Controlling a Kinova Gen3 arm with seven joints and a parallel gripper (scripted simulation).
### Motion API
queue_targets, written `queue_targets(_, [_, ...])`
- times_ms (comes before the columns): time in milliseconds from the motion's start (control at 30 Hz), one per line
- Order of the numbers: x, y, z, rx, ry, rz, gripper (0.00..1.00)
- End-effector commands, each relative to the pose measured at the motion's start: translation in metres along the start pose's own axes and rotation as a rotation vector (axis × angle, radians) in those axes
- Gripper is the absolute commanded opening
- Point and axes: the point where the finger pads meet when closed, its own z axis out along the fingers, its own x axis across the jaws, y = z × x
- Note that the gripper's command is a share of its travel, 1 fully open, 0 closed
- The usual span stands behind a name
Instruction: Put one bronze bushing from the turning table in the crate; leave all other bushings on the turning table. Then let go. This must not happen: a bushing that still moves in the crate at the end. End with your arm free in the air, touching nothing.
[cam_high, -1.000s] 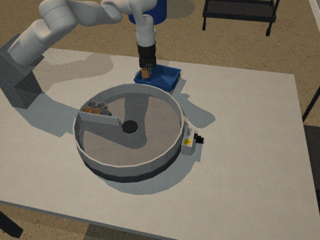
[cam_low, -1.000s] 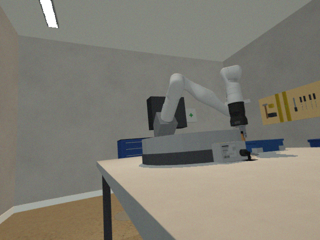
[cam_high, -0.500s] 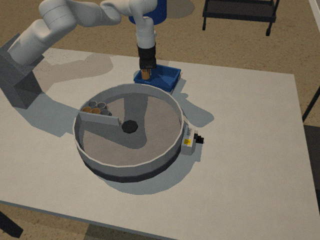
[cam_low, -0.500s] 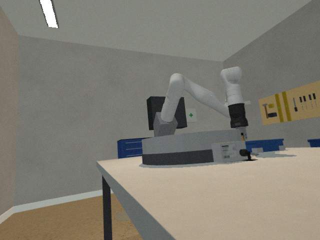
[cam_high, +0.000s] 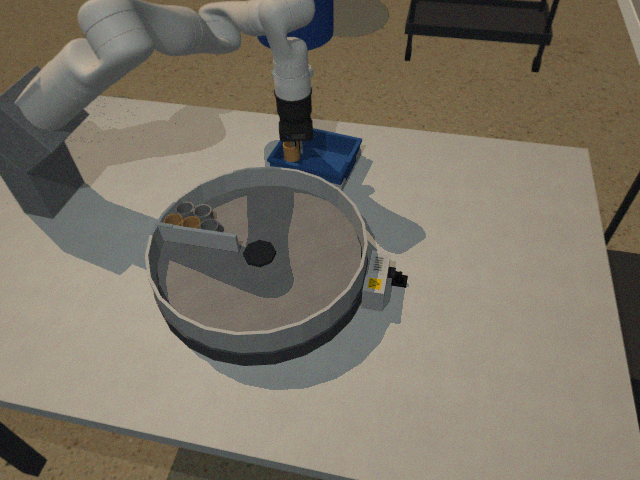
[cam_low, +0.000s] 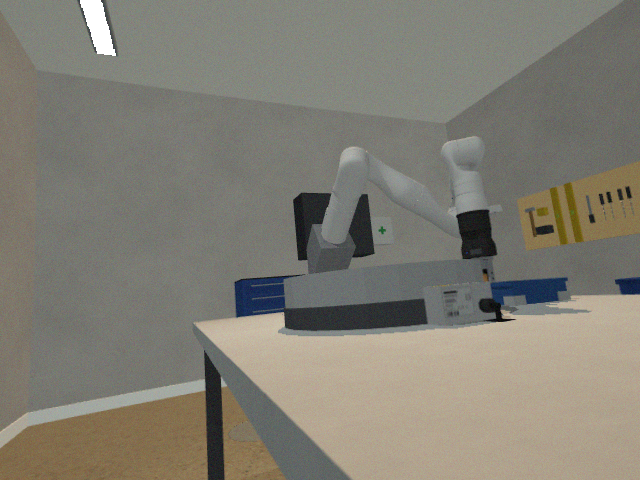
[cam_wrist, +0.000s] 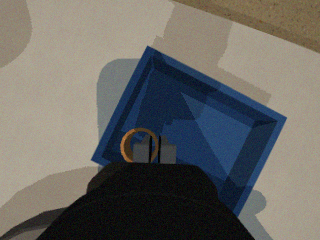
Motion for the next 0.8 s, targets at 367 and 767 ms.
queue_targets(367, [0.0, 0.0, 0.008, 0.0, 0.001, -0.001, 0.0])
queue_targets(767, [0.0, 0.0, 0.012, 0.0, 0.001, -0.001, 0.0])
